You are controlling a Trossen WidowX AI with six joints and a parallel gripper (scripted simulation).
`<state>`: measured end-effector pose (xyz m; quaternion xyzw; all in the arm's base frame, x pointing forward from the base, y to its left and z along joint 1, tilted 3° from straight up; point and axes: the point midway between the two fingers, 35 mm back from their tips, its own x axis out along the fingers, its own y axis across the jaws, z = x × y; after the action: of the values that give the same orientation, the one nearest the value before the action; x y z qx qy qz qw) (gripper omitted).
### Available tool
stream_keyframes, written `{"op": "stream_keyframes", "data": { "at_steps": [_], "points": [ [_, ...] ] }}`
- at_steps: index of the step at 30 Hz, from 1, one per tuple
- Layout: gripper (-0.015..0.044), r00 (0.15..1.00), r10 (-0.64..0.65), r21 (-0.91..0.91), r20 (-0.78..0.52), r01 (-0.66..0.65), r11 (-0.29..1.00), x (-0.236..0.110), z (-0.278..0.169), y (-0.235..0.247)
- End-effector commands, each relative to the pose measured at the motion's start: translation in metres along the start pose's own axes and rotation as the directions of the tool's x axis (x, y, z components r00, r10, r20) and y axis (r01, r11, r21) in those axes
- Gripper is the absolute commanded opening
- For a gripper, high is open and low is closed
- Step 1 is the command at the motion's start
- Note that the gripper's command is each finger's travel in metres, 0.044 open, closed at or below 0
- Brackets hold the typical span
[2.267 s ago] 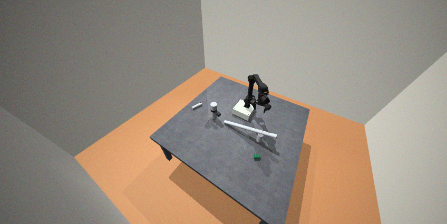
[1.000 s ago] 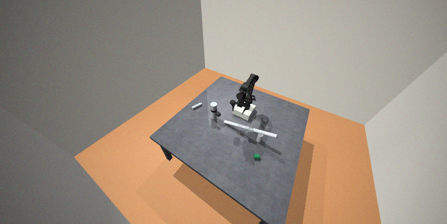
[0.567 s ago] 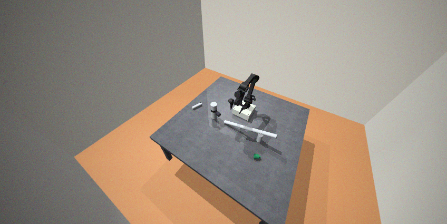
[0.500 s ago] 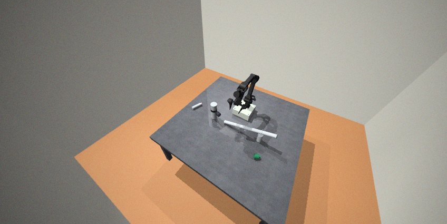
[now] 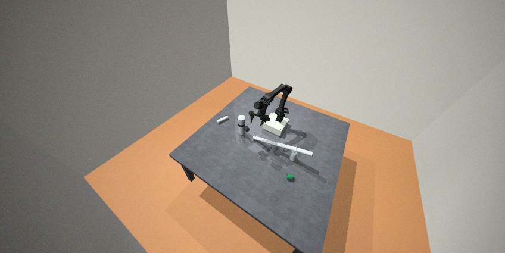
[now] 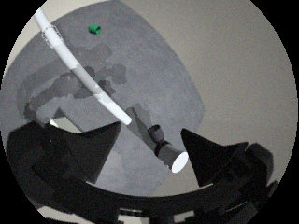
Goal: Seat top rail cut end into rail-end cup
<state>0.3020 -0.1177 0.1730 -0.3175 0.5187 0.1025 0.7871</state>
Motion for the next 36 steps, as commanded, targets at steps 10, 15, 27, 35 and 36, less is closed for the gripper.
{"op": "stream_keyframes", "data": {
  "at_steps": [10, 15, 27, 35, 36],
  "points": [
    [0.0440, 0.997, -0.049, -0.491, -0.053, 0.016, 0.871, 0.016, -0.046, -0.047],
    [0.0440, 0.997, -0.049, -0.491, -0.053, 0.016, 0.871, 0.016, -0.046, -0.047],
    [0.0440, 0.997, -0.048, -0.491, -0.053, 0.016, 0.871, 0.068, -0.063, -0.023],
    [0.0440, 0.997, -0.049, -0.491, -0.053, 0.017, 0.871, 0.077, -0.063, -0.024],
    [0.0440, 0.997, -0.049, -0.491, -0.053, 0.017, 0.871, 0.078, -0.063, -0.024]
  ]
}}
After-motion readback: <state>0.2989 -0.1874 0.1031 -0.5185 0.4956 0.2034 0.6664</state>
